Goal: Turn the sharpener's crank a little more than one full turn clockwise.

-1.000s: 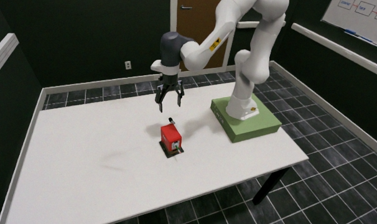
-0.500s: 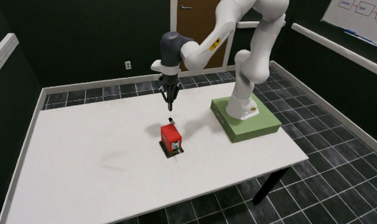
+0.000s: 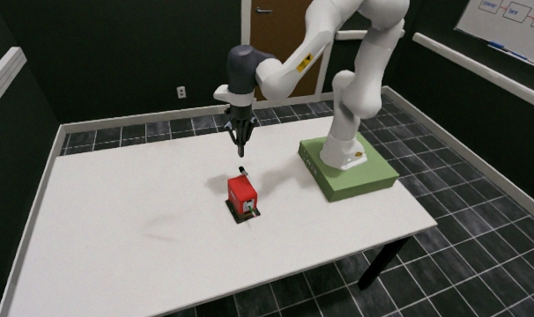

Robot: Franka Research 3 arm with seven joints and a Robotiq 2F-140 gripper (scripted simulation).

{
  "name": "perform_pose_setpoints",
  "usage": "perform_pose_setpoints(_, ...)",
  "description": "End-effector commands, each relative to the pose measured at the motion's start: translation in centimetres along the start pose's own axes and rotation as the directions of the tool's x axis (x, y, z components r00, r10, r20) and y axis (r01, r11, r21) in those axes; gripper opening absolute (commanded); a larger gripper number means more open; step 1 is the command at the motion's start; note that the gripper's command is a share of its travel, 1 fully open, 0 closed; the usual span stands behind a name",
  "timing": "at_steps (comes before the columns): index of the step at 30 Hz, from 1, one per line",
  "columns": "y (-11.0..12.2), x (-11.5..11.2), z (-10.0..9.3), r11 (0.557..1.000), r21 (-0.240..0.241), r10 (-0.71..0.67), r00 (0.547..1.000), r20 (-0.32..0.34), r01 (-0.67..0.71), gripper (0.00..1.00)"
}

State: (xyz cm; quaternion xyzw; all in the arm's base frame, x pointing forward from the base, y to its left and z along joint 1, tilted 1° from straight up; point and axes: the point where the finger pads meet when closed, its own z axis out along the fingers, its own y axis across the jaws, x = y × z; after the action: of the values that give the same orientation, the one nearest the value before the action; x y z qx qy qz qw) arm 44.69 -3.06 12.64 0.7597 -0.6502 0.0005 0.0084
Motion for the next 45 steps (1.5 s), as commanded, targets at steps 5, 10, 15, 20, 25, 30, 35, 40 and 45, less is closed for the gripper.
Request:
perform_pose_setpoints(5,-0.1,0.01,-0.13,1.0,0.005,0.008,1.0,0.0,-0.008,0.1)
perform_pose_setpoints(10,-0.1,0.01,-0.13,1.0,0.005,0.008,1.0,0.0,-0.008,0.1)
perform_pose_setpoints(15,-0.1,0.01,-0.13,1.0,0.005,0.008,1.0,0.0,-0.008,0.39)
perform_pose_setpoints(20,-0.1,0.01,-0.13,1.0,0.005,0.008,1.0,0.0,-0.008,0.39)
perform_pose_setpoints(25,-0.1,0.01,-0.13,1.0,0.005,0.008,1.0,0.0,-0.008,0.39)
perform_pose_setpoints(30,-0.1,0.01,-0.13,1.0,0.005,0.008,1.0,0.0,-0.008,0.39)
perform_pose_setpoints(35,-0.1,0.01,-0.13,1.0,0.005,0.008,1.0,0.0,-0.008,0.39)
perform_pose_setpoints(40,-0.1,0.01,-0.13,1.0,0.005,0.008,1.0,0.0,-0.008,0.39)
perform_pose_setpoints(45,-0.1,0.01,-0.13,1.0,0.005,0.008,1.0,0.0,-0.008,0.39)
